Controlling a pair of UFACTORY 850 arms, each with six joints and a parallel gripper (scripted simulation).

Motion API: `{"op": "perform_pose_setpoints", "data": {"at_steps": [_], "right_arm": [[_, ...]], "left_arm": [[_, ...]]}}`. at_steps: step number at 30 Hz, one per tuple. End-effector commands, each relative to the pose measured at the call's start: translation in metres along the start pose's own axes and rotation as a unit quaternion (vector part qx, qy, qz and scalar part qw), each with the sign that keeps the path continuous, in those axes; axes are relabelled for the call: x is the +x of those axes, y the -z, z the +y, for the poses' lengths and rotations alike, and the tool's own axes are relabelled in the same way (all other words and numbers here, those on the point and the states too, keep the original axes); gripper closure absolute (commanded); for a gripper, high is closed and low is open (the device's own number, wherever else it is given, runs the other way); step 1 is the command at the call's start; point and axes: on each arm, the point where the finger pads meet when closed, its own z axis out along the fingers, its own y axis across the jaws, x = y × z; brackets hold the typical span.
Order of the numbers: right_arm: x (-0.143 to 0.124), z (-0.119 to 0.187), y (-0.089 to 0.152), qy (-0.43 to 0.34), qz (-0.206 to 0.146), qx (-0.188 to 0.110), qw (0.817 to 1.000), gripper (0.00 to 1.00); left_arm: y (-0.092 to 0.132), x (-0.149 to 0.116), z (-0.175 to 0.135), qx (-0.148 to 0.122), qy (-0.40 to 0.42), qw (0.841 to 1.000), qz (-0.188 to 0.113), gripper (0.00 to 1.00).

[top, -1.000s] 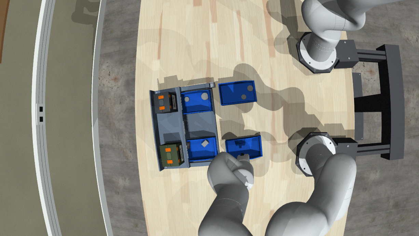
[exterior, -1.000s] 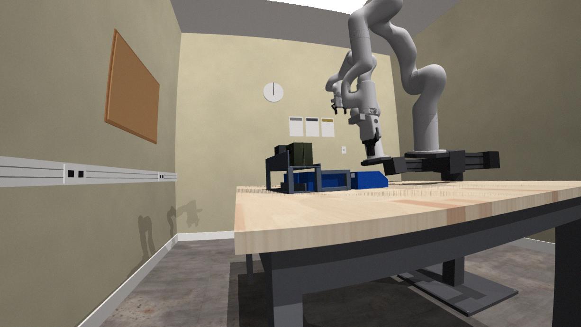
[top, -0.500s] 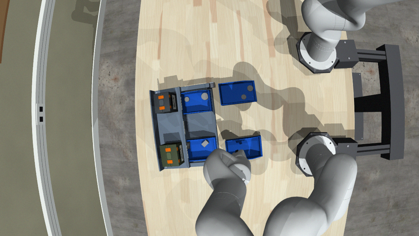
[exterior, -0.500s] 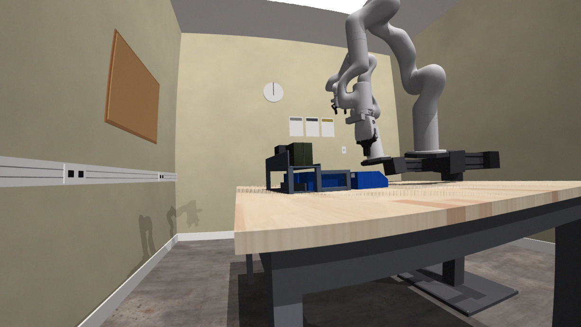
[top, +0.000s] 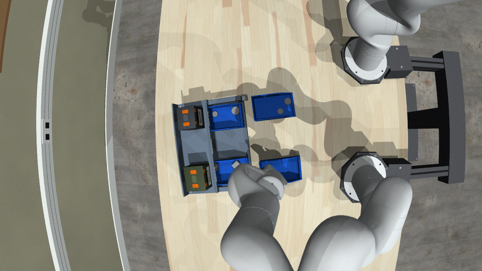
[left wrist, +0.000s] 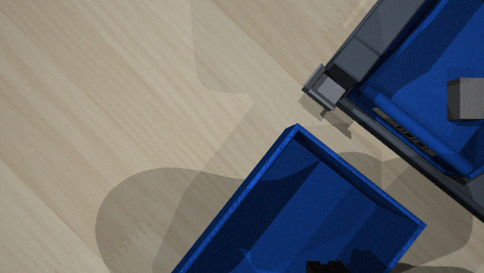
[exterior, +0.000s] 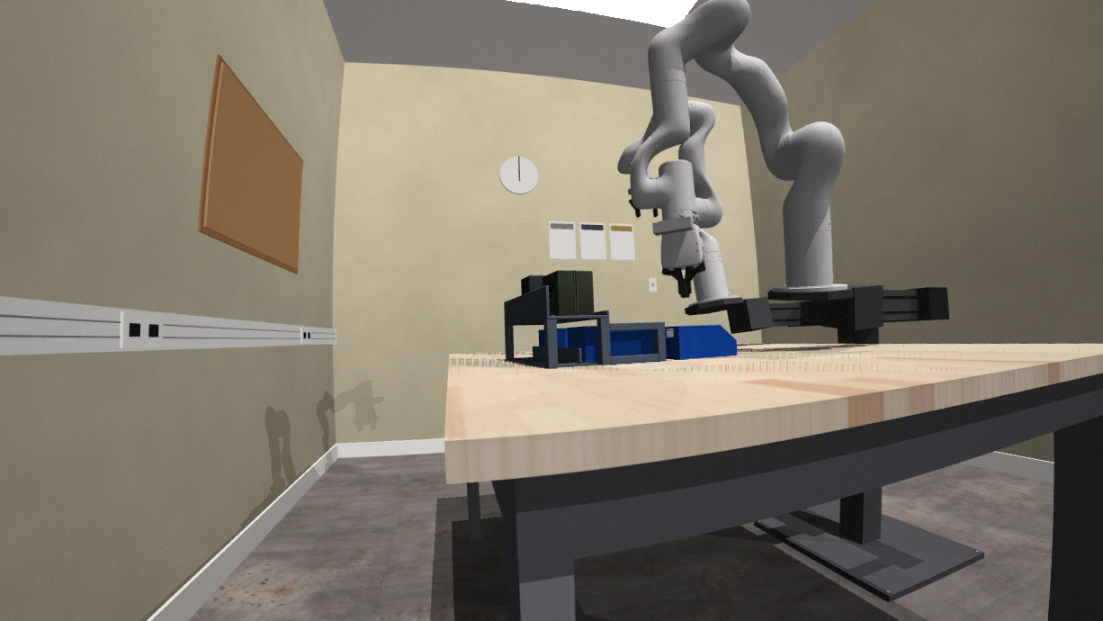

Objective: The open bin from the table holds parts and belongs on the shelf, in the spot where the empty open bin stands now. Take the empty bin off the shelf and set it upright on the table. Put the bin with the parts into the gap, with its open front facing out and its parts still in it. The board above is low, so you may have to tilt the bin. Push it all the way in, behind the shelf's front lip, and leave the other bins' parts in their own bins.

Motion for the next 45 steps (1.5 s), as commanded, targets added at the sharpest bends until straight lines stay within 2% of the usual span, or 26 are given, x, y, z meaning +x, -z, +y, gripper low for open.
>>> {"op": "perform_pose_setpoints", "data": {"at_steps": [1, 9, 11, 12, 26, 28, 29, 35, 43, 45], "right_arm": [[0.000, 0.000, 0.001, 0.000, 0.001, 0.000, 1.000, 0.00], [0.000, 0.000, 0.001, 0.000, 0.001, 0.000, 1.000, 0.00], [0.000, 0.000, 0.001, 0.000, 0.001, 0.000, 1.000, 0.00], [0.000, 0.000, 0.001, 0.000, 0.001, 0.000, 1.000, 0.00], [0.000, 0.000, 0.001, 0.000, 0.001, 0.000, 1.000, 0.00], [0.000, 0.000, 0.001, 0.000, 0.001, 0.000, 1.000, 0.00], [0.000, 0.000, 0.001, 0.000, 0.001, 0.000, 1.000, 0.00], [0.000, 0.000, 0.001, 0.000, 0.001, 0.000, 1.000, 0.00], [0.000, 0.000, 0.001, 0.000, 0.001, 0.000, 1.000, 0.00], [0.000, 0.000, 0.001, 0.000, 0.001, 0.000, 1.000, 0.00]], "left_arm": [[0.001, -0.003, 0.009, -0.003, 0.058, 0.998, 0.005, 1.00], [0.001, -0.009, 0.021, -0.003, 0.149, 0.989, 0.007, 1.00], [0.001, -0.009, 0.021, -0.003, 0.149, 0.989, 0.007, 1.00], [0.002, -0.012, 0.026, -0.003, 0.180, 0.984, 0.007, 1.00], [0.003, -0.024, 0.046, -0.005, 0.320, 0.947, 0.008, 1.00], [0.003, -0.024, 0.046, -0.005, 0.320, 0.947, 0.008, 1.00], [0.003, -0.027, 0.050, -0.005, 0.348, 0.937, 0.008, 1.00], [0.004, -0.033, 0.058, -0.006, 0.403, 0.915, 0.008, 1.00], [0.005, -0.042, 0.070, -0.006, 0.479, 0.878, 0.007, 1.00], [0.005, -0.042, 0.070, -0.006, 0.479, 0.878, 0.007, 1.00]]}}
